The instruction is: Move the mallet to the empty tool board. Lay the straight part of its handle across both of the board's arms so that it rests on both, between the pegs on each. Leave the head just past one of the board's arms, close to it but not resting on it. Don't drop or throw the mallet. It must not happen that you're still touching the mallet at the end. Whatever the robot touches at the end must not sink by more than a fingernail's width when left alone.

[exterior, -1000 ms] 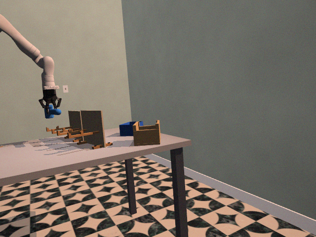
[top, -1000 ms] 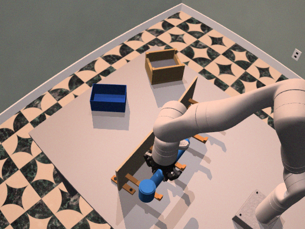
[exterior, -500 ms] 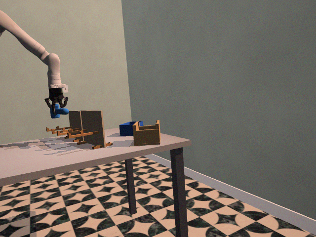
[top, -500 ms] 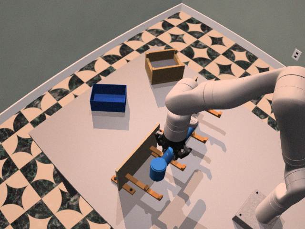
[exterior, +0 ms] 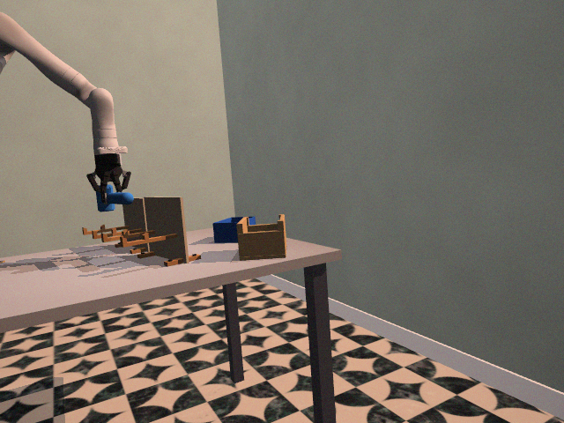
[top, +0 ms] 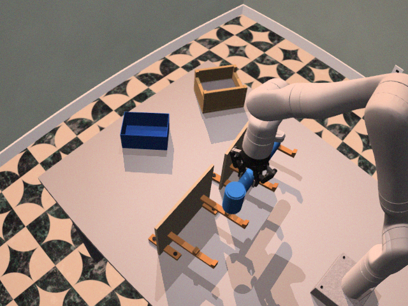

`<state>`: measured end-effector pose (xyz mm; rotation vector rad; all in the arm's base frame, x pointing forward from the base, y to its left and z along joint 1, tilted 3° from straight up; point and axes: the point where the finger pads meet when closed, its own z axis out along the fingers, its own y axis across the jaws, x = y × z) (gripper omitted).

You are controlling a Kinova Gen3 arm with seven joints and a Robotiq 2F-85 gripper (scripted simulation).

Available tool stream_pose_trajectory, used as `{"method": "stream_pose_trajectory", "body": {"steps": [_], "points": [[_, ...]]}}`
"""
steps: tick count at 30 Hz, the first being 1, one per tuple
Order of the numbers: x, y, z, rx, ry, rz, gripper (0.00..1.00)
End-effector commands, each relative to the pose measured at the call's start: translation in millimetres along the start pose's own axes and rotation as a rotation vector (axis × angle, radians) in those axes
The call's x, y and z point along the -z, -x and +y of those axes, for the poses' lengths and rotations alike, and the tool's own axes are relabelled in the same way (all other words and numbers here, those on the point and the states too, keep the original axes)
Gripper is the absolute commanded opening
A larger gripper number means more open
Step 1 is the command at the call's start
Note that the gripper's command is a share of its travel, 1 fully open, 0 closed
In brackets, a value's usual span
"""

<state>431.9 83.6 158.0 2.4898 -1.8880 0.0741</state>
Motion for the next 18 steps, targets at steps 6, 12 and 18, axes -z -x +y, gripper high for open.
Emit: {"method": "stream_pose_trajectory", "body": {"steps": [6,12,18], "points": [[2.3,-67,11,-0.027,-0.002,-0.004,0.10],[3.4,-106,25,-0.027,-0.003,-0.003,0.10],[3.6,-115,29,-0.027,-0.003,-0.003,0.10]]}}
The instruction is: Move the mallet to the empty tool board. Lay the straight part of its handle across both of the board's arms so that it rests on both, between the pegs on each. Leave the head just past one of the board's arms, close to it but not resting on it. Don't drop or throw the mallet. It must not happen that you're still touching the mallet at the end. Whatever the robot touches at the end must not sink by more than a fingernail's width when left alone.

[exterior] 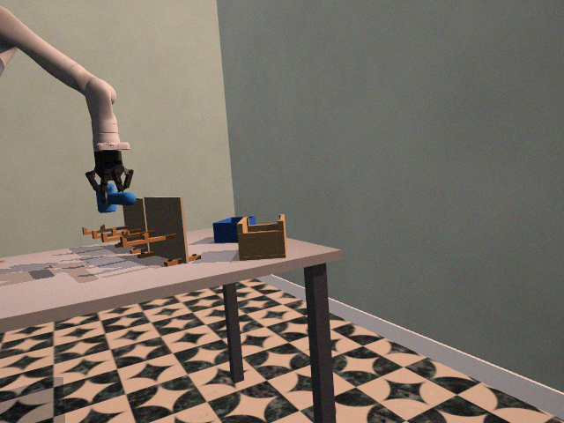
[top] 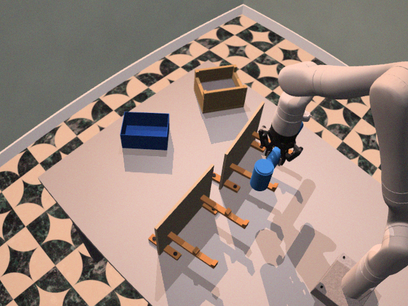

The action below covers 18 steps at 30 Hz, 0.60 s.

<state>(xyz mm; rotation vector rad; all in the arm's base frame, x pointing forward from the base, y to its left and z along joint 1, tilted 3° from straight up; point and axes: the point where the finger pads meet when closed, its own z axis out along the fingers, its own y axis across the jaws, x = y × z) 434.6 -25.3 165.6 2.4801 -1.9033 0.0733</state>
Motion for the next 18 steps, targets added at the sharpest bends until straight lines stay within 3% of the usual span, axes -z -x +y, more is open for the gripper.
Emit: {"method": "stream_pose_trajectory", "body": {"steps": [1,18], "points": [[0.7,-9.7,1.9,-0.015,-0.002,-0.002,0.10],[-1.7,-9.4,1.6,0.068,-0.002,-0.001,0.10]]}}
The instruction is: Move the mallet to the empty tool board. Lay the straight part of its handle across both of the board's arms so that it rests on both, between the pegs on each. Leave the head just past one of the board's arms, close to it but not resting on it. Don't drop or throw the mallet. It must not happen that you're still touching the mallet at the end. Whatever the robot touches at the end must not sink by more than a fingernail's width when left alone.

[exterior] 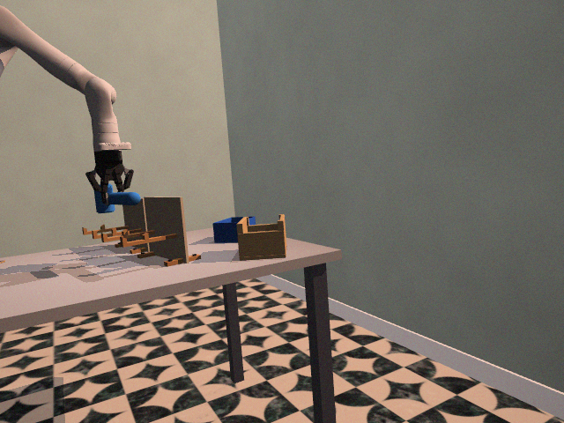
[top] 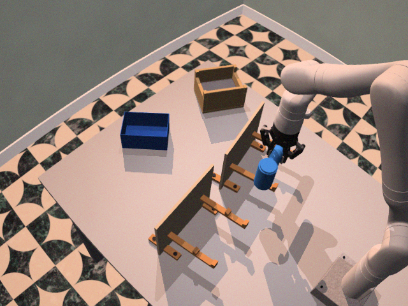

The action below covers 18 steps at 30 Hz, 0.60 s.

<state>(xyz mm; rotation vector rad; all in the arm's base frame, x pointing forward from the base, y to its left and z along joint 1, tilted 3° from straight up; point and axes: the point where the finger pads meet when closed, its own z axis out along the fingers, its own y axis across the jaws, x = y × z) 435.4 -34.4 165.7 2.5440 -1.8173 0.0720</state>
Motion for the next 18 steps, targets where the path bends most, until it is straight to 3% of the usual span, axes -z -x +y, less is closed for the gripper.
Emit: {"method": "stream_pose_trajectory", "body": {"steps": [1,12,18], "points": [[-3.7,0,0,-0.001,-0.001,0.000,0.10],[-62.0,-1,0,-0.001,0.000,0.000,0.10],[-78.9,-1,0,-0.001,-0.001,0.000,0.10]]}}
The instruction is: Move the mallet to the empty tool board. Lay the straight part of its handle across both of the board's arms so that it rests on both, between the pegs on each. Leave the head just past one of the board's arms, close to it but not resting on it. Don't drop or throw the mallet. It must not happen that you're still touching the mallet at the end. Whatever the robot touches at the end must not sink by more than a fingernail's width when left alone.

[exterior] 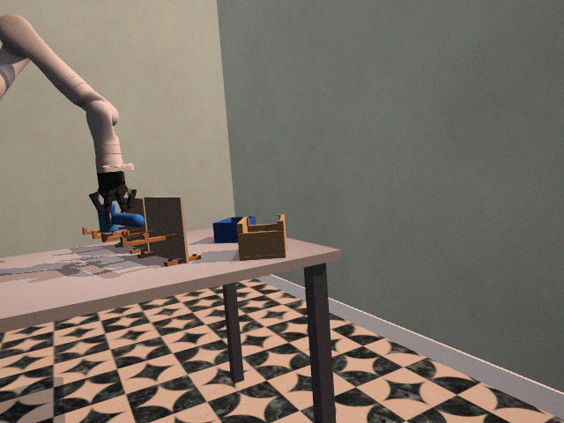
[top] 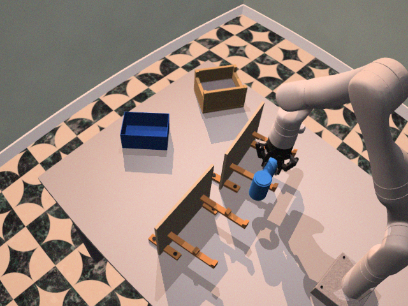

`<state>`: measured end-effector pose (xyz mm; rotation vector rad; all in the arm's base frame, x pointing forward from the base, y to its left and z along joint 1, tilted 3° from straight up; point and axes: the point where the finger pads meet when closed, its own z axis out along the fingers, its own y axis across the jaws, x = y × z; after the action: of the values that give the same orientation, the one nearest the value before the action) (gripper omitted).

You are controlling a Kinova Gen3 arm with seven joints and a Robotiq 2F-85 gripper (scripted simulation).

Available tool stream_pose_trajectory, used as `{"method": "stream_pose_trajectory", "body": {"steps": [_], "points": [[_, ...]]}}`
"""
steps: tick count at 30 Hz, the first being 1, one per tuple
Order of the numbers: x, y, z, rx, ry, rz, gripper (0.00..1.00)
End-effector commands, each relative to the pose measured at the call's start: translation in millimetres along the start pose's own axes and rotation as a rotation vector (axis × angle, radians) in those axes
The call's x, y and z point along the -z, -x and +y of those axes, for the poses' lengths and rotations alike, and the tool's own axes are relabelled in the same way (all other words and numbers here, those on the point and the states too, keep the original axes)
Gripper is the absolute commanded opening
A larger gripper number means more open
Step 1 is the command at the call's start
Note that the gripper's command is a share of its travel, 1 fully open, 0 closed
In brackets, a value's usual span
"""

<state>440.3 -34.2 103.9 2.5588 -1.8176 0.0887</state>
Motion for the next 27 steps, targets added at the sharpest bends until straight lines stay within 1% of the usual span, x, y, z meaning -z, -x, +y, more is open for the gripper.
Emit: {"method": "stream_pose_trajectory", "body": {"steps": [1,13,21,27], "points": [[-19.3,-2,4,-0.006,0.016,-0.001,0.10],[-25.5,-2,4,-0.006,0.016,-0.001,0.10],[-35.9,-2,5,-0.006,0.016,-0.001,0.10],[-36.5,-2,5,-0.006,0.016,-0.001,0.10]]}}
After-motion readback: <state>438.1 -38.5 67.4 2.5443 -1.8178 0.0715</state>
